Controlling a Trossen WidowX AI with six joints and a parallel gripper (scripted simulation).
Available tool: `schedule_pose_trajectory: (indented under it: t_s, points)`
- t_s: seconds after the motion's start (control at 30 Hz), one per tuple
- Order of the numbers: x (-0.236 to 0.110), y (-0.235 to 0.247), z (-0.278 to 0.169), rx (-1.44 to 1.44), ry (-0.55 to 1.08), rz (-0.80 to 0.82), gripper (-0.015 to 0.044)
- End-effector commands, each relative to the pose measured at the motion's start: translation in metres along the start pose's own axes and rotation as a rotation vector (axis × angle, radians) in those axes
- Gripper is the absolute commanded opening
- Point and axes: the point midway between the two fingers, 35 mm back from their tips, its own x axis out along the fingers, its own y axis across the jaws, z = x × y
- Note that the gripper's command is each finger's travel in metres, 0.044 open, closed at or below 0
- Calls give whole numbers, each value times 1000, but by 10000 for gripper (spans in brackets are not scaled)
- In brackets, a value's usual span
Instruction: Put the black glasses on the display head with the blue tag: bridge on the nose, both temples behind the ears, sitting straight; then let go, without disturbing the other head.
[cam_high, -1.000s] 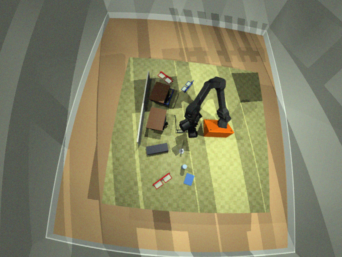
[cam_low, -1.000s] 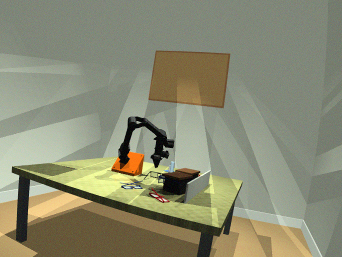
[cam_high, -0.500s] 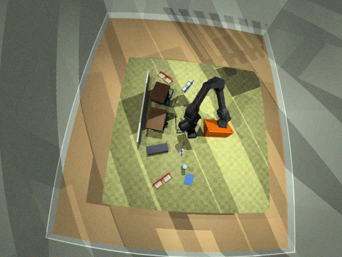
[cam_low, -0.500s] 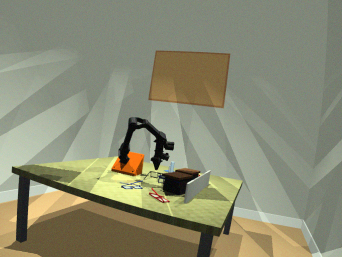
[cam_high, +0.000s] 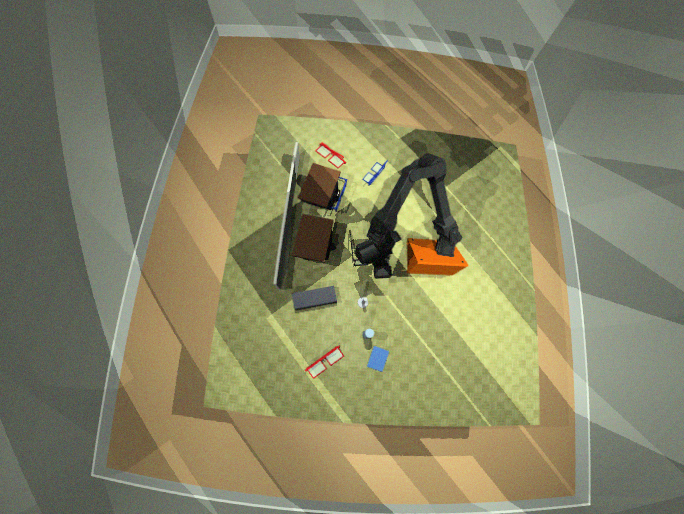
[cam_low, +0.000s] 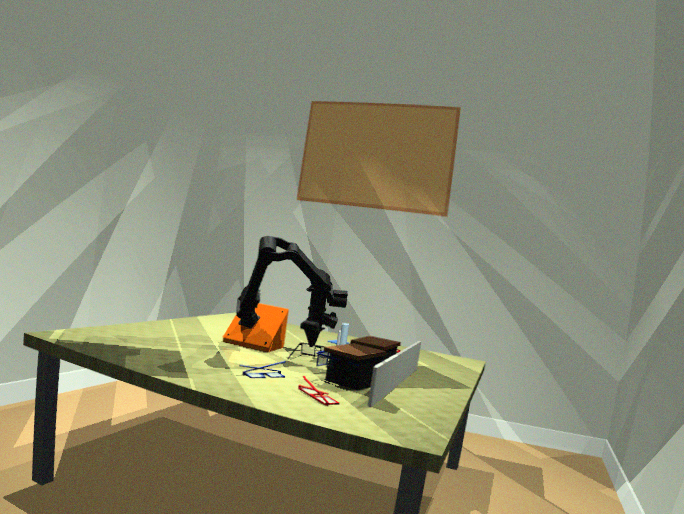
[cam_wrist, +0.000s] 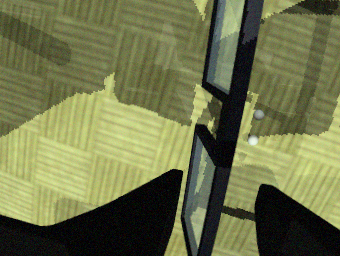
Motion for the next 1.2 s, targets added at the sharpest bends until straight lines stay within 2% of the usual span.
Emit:
schedule_pose_trajectory:
  t_s: [0.0,0.33,0.37,0.93,1.17]
  points:
    - [8,-1,-3,-6,6,-6,140]
    - [19,-1,-4,-6,6,-8,140]
    - [16,-1,-2,-1,3,-3,114]
    - [16,-1,-2,-1,3,-3,0]
    - [10,0,-1,-1,3,-2,0]
